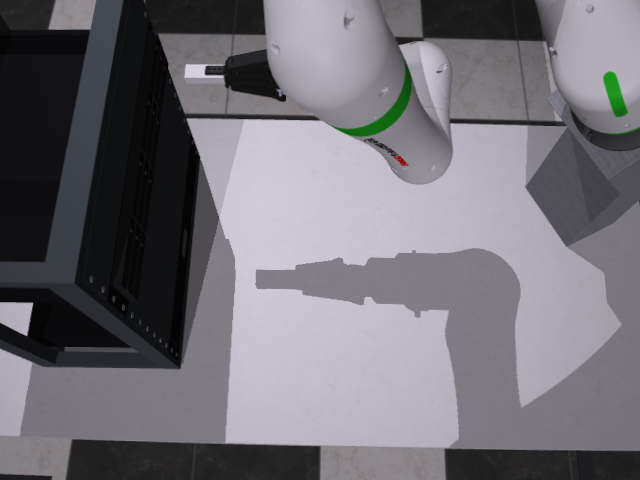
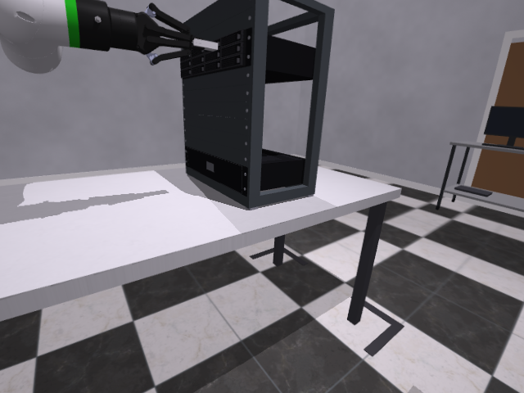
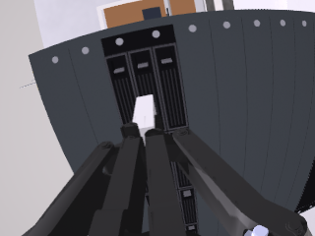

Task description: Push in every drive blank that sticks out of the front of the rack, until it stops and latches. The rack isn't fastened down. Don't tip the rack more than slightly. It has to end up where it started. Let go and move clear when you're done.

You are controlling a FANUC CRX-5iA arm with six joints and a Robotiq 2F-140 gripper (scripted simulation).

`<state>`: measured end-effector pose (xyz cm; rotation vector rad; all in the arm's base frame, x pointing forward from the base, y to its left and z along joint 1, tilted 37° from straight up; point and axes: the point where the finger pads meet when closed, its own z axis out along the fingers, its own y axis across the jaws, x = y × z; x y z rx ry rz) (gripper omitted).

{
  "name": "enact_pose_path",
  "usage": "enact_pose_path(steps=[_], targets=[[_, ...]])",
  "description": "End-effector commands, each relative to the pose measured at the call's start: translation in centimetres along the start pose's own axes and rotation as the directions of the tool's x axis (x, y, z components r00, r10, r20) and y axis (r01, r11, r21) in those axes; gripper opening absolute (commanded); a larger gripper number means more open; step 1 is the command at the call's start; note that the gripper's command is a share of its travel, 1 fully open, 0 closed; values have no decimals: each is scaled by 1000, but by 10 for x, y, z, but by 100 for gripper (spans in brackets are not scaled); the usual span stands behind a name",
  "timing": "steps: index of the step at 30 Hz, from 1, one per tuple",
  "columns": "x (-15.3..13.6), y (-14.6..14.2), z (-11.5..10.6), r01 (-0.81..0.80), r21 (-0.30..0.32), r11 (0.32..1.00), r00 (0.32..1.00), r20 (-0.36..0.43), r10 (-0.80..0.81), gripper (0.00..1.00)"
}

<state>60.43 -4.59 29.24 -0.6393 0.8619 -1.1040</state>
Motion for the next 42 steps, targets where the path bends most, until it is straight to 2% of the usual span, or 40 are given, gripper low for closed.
enact_pose_path(steps=[1, 7, 14, 19, 22, 25, 29, 34, 42], targets=[[0, 0, -17, 0, 1, 1000, 1000, -1, 0, 10], [0, 0, -36, 0, 1, 1000, 1000, -1, 0, 10], [0, -3, -37, 0, 1, 1000, 1000, -1, 0, 10], [0, -27, -37, 0, 1, 1000, 1000, -1, 0, 10], [0, -29, -37, 0, 1, 1000, 1000, -1, 0, 10], [0, -29, -29, 0, 1, 1000, 1000, -1, 0, 10], [0, -29, -7, 0, 1, 1000, 1000, -1, 0, 10], [0, -29, 2, 0, 1, 1000, 1000, -1, 0, 10], [0, -29, 2, 0, 1, 1000, 1000, -1, 0, 10]])
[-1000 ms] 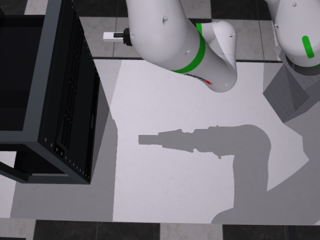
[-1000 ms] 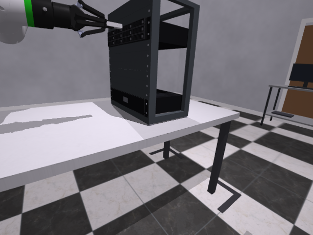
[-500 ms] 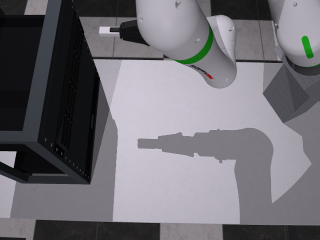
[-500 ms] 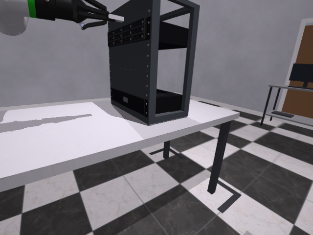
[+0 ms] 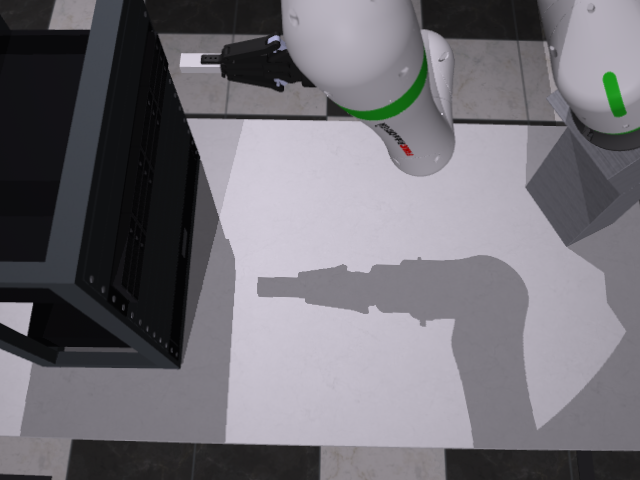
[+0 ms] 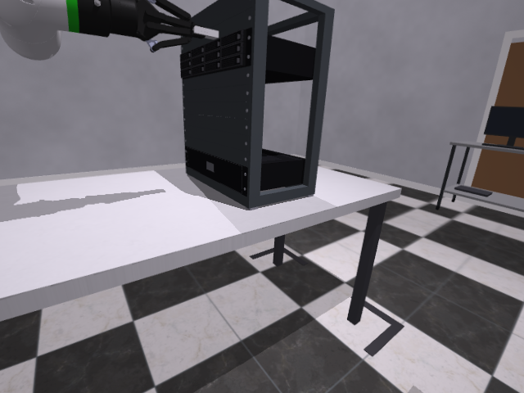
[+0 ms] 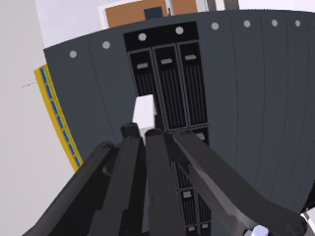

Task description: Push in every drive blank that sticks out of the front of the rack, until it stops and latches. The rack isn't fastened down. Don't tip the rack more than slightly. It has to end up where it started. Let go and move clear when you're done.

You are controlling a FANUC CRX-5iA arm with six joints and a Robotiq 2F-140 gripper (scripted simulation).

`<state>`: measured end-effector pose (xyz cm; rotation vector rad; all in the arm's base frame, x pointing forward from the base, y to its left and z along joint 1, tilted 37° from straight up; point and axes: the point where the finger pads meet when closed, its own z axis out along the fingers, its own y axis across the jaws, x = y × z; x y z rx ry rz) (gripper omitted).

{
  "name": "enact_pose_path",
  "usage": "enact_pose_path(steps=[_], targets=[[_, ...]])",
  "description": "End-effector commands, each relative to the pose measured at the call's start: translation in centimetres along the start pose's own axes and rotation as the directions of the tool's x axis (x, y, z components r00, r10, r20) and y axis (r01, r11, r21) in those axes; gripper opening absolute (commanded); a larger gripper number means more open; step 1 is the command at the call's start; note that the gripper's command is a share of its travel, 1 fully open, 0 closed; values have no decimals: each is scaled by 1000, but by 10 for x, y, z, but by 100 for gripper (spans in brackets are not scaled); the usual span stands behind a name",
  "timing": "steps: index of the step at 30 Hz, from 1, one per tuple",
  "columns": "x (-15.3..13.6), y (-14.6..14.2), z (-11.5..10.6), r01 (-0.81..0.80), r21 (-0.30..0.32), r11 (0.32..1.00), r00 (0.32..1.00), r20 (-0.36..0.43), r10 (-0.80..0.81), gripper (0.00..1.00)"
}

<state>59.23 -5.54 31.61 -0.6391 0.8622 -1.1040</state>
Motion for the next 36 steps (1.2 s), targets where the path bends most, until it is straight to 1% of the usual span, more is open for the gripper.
enact_pose_path(steps=[1, 28, 36], targets=[[0, -1, 0, 0, 1, 1000, 1000, 0, 0, 10], [0, -1, 0, 0, 1, 1000, 1000, 0, 0, 10], [0, -1, 10, 0, 1, 1000, 1000, 0, 0, 10]])
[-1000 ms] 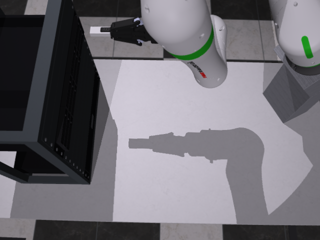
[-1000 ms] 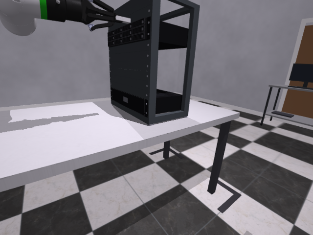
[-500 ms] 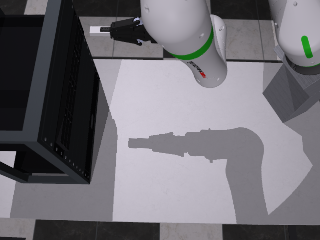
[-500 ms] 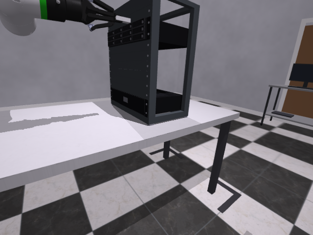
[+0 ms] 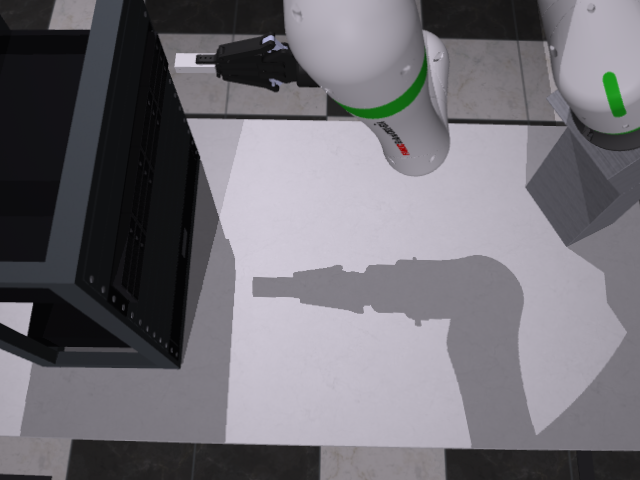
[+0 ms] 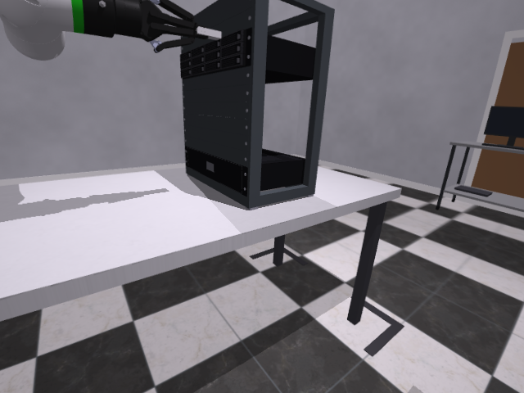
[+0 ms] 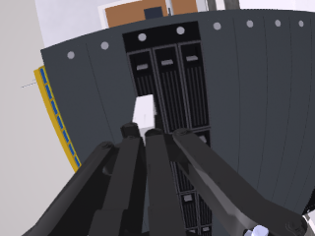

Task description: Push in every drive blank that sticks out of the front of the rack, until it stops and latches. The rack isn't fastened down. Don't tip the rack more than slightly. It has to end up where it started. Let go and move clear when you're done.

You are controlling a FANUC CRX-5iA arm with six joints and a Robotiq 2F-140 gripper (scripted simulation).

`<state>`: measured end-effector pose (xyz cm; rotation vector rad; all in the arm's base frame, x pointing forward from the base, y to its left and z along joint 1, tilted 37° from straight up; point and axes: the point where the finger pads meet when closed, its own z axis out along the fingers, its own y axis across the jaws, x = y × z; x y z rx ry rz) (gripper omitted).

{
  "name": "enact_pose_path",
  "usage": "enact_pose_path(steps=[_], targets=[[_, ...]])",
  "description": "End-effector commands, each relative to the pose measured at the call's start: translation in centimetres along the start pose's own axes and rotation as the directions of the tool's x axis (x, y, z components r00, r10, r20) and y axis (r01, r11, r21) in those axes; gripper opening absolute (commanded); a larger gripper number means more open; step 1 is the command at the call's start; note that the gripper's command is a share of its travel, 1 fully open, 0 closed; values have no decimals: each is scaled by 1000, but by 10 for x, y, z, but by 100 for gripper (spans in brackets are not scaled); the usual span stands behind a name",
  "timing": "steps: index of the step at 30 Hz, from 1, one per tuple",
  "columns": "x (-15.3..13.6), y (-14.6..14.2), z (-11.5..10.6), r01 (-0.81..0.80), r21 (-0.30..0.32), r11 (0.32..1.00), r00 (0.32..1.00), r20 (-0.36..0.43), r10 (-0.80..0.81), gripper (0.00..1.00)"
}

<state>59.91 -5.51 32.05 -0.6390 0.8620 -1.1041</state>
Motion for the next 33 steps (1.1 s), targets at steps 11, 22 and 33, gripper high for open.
enact_pose_path(steps=[11, 22, 33], targets=[[0, -1, 2, 0, 1, 1000, 1000, 0, 0, 10], [0, -1, 12, 0, 1, 1000, 1000, 0, 0, 10], [0, -1, 14, 0, 1, 1000, 1000, 0, 0, 10]])
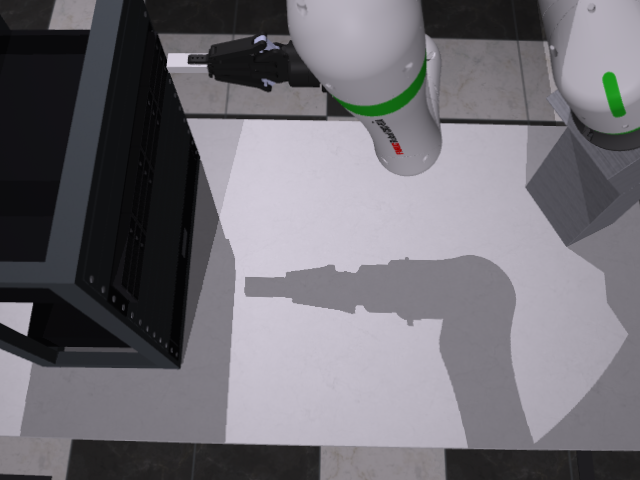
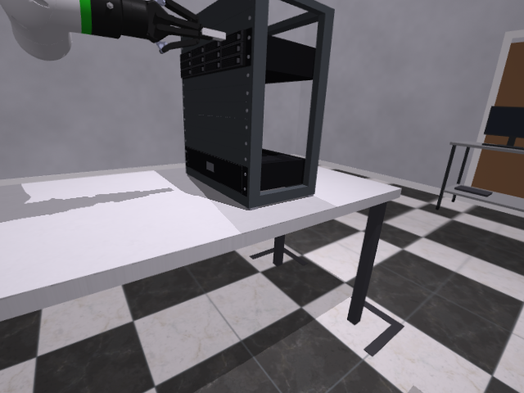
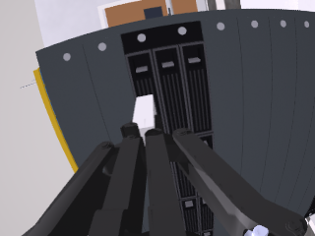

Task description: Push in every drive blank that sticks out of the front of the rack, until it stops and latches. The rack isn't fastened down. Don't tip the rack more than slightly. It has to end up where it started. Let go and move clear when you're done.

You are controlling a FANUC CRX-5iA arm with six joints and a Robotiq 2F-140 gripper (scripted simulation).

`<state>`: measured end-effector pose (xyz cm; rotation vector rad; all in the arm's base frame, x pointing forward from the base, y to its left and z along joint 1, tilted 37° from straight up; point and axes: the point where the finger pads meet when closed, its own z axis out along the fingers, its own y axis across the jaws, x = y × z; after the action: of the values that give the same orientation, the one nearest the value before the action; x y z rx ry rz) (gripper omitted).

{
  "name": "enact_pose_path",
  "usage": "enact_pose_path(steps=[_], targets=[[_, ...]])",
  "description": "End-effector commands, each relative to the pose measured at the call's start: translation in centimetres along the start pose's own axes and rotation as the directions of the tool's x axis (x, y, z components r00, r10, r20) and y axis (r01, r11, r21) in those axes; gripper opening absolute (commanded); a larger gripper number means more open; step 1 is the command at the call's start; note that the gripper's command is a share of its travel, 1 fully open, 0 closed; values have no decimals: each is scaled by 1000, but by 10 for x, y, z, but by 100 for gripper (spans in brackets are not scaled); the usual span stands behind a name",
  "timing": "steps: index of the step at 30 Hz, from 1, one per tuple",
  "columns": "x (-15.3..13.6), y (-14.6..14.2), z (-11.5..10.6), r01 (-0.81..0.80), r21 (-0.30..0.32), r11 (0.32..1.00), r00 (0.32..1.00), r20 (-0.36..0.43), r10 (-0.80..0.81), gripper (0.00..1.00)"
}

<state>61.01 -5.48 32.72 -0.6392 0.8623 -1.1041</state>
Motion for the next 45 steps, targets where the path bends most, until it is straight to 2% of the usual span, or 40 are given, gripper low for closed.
enact_pose_path(steps=[1, 45], targets=[[0, -1, 3, 0, 1, 1000, 1000, 0, 0, 10], [0, -1, 15, 0, 1, 1000, 1000, 0, 0, 10]])
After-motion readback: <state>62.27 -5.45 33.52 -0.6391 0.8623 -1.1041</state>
